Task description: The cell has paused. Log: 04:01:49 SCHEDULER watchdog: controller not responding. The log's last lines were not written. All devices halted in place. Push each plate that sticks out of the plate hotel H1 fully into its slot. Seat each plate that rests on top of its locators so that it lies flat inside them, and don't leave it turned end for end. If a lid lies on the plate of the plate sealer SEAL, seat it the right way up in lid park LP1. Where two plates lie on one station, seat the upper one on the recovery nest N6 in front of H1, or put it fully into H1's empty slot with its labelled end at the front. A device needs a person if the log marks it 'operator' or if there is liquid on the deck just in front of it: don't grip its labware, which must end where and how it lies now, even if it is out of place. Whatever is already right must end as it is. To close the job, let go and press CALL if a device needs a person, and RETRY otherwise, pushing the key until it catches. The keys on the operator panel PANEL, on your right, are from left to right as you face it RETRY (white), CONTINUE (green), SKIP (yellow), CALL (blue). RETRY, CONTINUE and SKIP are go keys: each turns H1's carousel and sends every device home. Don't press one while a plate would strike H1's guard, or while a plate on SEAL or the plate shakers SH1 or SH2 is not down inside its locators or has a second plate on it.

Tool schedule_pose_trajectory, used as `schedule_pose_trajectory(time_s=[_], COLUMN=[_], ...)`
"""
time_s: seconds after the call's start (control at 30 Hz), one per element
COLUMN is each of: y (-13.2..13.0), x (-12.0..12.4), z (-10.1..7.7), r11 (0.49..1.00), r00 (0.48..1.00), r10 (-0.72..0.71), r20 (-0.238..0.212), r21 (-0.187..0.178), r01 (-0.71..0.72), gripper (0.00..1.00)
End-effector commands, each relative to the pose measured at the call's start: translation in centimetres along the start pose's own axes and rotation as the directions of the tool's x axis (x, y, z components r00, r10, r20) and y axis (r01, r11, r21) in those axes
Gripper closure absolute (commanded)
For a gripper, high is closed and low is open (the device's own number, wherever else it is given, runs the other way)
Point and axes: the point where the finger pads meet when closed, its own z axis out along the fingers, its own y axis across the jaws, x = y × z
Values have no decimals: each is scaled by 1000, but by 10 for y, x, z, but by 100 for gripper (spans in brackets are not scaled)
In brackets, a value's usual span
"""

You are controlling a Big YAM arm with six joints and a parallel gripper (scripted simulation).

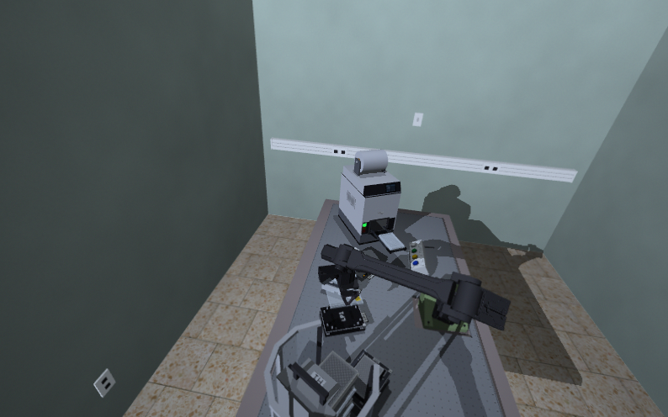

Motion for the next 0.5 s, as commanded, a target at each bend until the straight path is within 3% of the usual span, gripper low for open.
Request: schedule_pose_trajectory(time_s=[0.0,0.47], y=[3,3], x=[-1,0], z=[17,29], r11=[1000,1000], r00=[1000,1000], r10=[7,7], r20=[-22,-22], r21=[-13,-13], r01=[-7,-8], gripper=[18,18])
